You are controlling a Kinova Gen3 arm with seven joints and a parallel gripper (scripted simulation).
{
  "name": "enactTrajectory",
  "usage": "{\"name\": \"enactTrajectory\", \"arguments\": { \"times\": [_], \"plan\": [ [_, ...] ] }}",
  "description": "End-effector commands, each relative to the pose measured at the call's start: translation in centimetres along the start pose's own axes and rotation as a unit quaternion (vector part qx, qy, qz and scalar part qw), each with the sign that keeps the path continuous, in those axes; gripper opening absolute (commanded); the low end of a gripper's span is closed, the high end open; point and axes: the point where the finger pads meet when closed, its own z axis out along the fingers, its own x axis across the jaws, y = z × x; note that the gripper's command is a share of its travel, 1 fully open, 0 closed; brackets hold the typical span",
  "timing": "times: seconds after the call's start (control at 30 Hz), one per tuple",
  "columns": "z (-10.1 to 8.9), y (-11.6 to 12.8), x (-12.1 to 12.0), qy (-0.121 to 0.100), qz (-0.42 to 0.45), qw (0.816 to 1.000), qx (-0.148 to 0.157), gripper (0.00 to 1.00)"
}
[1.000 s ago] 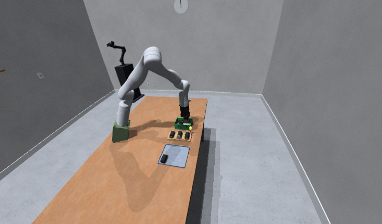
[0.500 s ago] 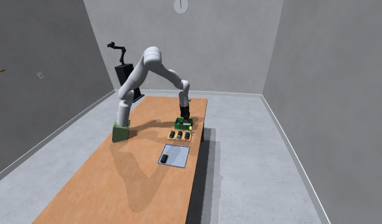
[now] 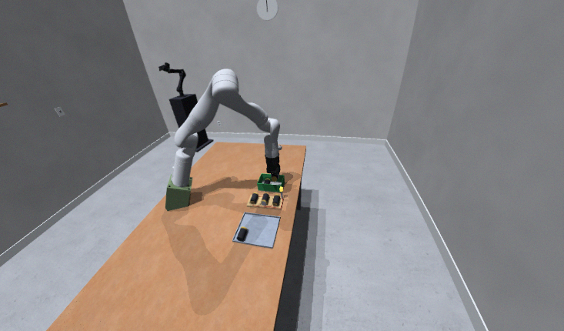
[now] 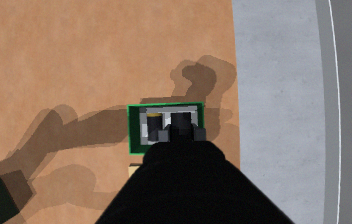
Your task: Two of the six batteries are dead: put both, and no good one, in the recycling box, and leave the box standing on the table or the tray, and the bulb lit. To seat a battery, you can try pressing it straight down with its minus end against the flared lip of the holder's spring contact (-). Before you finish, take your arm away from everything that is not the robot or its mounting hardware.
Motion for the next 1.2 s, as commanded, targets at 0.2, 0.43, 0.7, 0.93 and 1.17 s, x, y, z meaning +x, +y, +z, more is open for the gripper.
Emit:
{"name": "enactTrajectory", "arguments": {
  "times": [0.2, 0.43, 0.7, 0.93, 1.17],
  "plan": [
    [0.2, 0.0, 0.0, 0.001, 0.0, 1.0, 0.0, 0.57],
    [1.6, 0.0, 0.0, 0.001, 0.0, 1.0, 0.0, 0.57],
    [5.2, 0.0, 0.1, 0.001, 0.0, 1.0, 0.0, 0.57],
    [6.4, 0.0, 0.1, 0.001, 0.0, 1.0, 0.0, 0.57],
    [6.4, 0.0, 0.1, 0.001, 0.0, 1.0, 0.0, 0.57]
  ]
}}
